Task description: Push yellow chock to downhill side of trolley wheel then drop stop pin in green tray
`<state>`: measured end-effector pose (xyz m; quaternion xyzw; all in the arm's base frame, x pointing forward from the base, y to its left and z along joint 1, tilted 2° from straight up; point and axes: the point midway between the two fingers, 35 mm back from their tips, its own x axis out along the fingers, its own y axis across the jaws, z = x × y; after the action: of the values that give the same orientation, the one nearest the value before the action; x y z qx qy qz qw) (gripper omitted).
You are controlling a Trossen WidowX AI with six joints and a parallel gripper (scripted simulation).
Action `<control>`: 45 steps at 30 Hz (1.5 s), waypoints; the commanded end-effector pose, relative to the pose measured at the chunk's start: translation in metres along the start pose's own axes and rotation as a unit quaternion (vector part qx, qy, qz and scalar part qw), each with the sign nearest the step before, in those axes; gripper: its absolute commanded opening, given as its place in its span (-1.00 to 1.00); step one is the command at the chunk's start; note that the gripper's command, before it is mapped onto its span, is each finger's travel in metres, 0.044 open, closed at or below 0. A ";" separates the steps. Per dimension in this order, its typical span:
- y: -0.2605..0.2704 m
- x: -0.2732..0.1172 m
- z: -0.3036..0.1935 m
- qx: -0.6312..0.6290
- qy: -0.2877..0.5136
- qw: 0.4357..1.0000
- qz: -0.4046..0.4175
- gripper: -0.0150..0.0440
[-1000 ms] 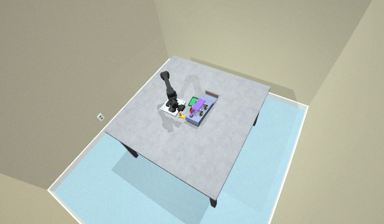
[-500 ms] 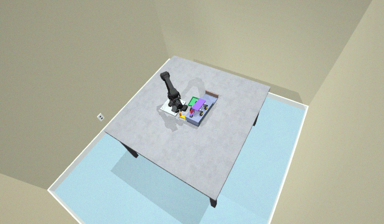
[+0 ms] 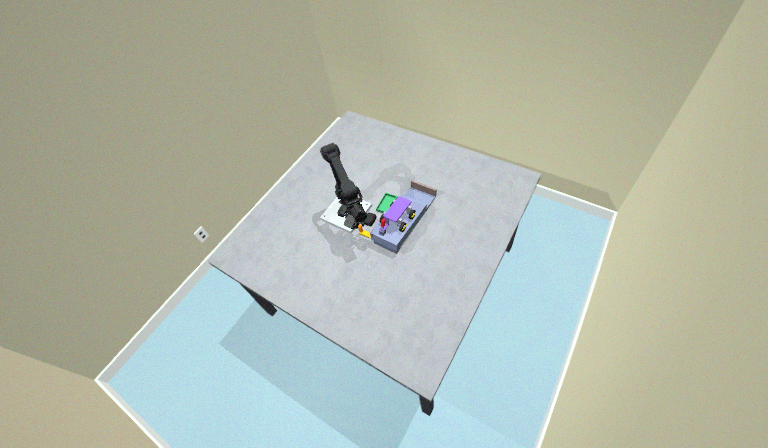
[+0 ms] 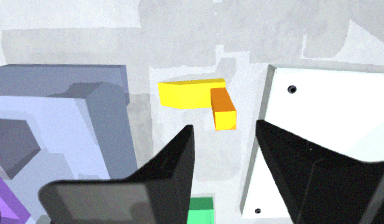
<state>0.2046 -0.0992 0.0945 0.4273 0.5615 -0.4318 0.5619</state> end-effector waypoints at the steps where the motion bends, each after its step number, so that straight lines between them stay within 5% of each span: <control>1: -0.001 0.007 0.000 0.003 0.001 1.000 -0.004 0.15; 36: -0.002 0.051 -0.001 0.003 0.001 1.000 -0.004 0.15; 40: -0.001 0.048 0.000 0.001 0.001 1.000 -0.001 -0.20; 45: -0.001 0.048 0.000 0.001 0.001 1.000 -0.001 -0.32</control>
<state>0.2031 -0.0992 0.0462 0.4276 0.5624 -0.4330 0.5598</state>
